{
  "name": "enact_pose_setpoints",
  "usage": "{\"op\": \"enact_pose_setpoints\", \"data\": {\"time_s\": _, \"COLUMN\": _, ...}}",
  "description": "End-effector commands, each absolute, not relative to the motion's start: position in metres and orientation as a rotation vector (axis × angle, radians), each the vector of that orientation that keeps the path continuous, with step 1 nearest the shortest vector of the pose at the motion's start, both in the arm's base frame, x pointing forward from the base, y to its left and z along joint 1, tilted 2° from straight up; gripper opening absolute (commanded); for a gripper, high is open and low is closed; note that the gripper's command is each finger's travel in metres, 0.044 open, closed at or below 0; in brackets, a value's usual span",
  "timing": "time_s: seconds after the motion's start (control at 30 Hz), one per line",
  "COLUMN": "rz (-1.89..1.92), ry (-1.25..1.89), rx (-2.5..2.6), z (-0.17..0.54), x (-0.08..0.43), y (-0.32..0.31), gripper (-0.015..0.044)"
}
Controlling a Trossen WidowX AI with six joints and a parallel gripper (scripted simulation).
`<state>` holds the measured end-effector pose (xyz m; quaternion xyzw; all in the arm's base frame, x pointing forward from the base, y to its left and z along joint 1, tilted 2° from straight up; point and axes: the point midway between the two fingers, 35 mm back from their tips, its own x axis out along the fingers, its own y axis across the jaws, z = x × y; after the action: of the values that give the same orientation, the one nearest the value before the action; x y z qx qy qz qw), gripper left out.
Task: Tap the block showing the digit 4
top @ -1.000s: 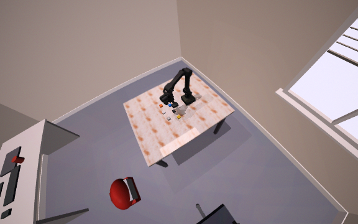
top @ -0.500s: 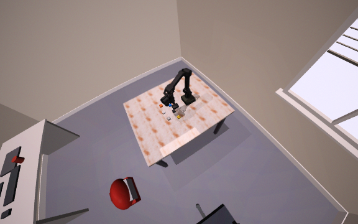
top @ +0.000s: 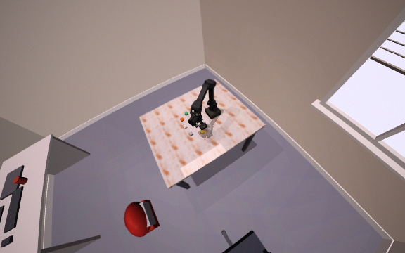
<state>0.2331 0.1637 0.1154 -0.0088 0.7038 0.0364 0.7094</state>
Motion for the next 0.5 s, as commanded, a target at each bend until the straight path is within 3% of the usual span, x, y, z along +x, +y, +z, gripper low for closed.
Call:
{"op": "enact_pose_setpoints", "data": {"time_s": 0.0, "rz": 0.074, "ry": 1.563, "rx": -0.017, "z": 0.115, "x": 0.233, "y": 0.164, "gripper": 0.0400}}
{"op": "enact_pose_setpoints", "data": {"time_s": 0.3, "rz": 0.074, "ry": 1.563, "rx": -0.017, "z": 0.115, "x": 0.235, "y": 0.163, "gripper": 0.0400}}
{"op": "enact_pose_setpoints", "data": {"time_s": 0.47, "rz": 0.072, "ry": 1.558, "rx": -0.019, "z": 0.118, "x": 0.297, "y": 0.142, "gripper": 0.0400}}
